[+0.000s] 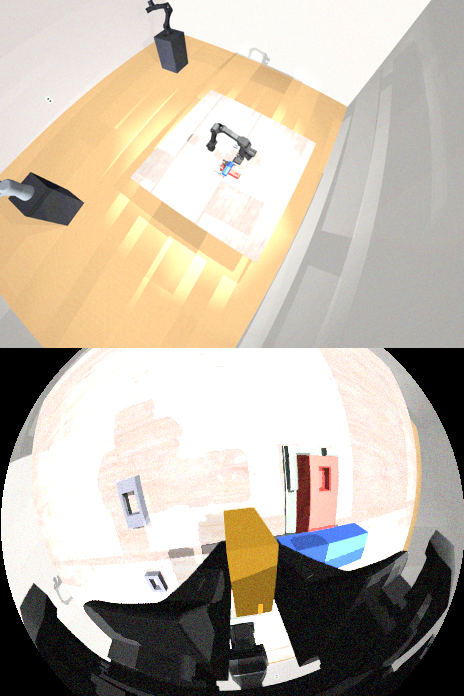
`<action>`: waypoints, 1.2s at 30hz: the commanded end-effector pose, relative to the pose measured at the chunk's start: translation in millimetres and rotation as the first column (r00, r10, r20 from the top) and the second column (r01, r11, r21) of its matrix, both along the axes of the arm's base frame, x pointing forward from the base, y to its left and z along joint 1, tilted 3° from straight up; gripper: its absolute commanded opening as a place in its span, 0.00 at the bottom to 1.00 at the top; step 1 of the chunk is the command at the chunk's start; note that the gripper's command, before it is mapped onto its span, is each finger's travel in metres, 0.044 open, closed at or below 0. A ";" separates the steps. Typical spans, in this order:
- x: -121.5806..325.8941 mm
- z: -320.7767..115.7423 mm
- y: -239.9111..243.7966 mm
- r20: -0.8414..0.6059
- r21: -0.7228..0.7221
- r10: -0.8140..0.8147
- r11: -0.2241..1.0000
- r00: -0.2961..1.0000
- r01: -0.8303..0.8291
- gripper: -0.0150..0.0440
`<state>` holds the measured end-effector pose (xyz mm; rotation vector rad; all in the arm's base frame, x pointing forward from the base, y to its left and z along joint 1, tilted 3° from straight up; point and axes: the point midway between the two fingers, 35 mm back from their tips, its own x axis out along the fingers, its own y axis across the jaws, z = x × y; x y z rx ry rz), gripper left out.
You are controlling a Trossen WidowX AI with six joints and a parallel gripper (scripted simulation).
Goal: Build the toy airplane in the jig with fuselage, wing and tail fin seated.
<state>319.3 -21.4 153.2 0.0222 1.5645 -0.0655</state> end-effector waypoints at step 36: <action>17.8 -17.1 -112.5 -0.003 -0.018 0.026 0.999 1.000 -0.026 0.25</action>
